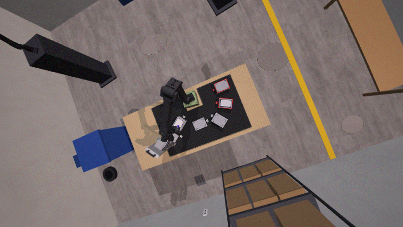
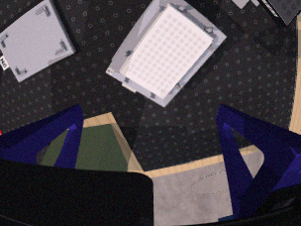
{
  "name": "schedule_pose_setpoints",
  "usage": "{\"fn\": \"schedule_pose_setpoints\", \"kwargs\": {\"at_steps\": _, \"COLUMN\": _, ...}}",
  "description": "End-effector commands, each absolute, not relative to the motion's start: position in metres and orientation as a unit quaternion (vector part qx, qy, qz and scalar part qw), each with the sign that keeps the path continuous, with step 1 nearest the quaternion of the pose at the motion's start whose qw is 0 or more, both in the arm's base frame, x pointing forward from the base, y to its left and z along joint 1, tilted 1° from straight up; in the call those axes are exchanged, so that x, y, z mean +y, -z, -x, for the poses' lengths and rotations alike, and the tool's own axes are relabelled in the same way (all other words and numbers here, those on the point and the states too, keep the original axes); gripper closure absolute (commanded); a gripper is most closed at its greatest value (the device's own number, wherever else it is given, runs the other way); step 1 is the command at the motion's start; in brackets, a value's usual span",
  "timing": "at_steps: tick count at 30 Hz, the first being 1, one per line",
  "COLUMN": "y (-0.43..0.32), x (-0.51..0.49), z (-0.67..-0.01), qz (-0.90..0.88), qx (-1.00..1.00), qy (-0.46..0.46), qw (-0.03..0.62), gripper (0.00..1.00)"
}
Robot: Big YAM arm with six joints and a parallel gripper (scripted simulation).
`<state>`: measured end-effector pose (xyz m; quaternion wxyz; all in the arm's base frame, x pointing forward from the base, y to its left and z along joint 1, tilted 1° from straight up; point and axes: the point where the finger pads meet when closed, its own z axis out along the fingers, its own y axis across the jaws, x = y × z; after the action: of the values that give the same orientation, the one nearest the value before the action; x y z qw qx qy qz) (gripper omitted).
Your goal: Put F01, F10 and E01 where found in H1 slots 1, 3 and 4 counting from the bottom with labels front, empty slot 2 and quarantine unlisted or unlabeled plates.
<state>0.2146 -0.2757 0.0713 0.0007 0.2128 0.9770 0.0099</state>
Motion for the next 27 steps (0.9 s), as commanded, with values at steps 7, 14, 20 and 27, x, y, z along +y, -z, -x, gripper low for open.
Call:
{"fn": "schedule_pose_setpoints", "kwargs": {"at_steps": 7, "y": -0.08, "x": -0.293, "z": -0.192, "qz": -0.324, "qx": 0.946, "qy": 0.003, "qw": 0.014, "gripper": 0.0}}
{"fn": "schedule_pose_setpoints", "kwargs": {"at_steps": 14, "y": -0.08, "x": -0.292, "z": -0.194, "qz": -0.39, "qx": 0.921, "qy": 0.001, "qw": 0.015, "gripper": 0.0}}
{"fn": "schedule_pose_setpoints", "kwargs": {"at_steps": 20, "y": -0.08, "x": -0.294, "z": -0.19, "qz": -0.438, "qx": 0.899, "qy": 0.001, "qw": 0.015, "gripper": 0.0}}
{"fn": "schedule_pose_setpoints", "kwargs": {"at_steps": 27, "y": -0.08, "x": -0.294, "z": -0.19, "qz": -0.503, "qx": 0.864, "qy": 0.0, "qw": 0.015, "gripper": 0.0}}
